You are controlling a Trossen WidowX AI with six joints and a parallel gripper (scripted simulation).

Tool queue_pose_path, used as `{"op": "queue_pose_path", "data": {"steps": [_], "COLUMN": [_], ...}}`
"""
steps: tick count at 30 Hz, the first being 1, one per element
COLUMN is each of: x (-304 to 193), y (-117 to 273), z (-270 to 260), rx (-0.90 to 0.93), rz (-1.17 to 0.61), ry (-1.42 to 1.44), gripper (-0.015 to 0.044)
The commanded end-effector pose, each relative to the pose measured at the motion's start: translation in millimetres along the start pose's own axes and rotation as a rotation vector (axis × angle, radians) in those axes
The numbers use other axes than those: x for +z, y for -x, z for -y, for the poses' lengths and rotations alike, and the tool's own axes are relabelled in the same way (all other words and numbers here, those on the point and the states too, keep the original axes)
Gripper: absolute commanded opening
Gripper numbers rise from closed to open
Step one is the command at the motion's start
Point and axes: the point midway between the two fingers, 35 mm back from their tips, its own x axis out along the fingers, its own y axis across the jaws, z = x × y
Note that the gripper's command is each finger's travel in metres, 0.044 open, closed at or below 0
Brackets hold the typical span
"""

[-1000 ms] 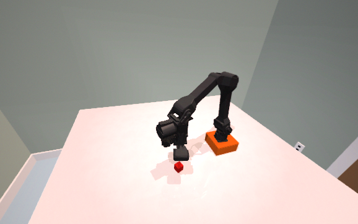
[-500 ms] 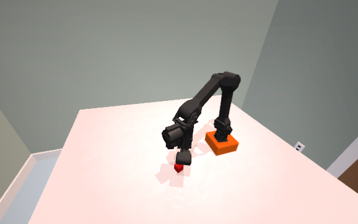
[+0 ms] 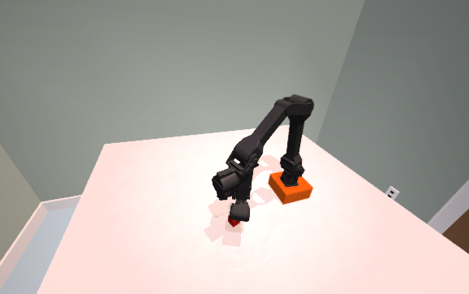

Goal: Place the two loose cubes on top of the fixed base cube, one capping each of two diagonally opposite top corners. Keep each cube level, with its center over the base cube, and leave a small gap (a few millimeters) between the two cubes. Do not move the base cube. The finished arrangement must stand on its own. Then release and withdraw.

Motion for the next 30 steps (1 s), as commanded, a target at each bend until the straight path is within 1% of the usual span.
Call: {"op": "queue_pose_path", "data": {"steps": [1,24,28,30], "x": [-1.2,-1.3,-1.3,-1.3], "y": [-7.8,-9.6,-9.6,-9.6], "z": [1.4,1.4,1.4,1.4], "rx": [-0.005,-0.005,-0.005,-0.005], "rz": [-0.003,-0.003,-0.003,-0.003], "ry": [-0.006,-0.001,-0.001,-0.001], "gripper": [0.0105,0.0105,0.0205,0.0205]}}
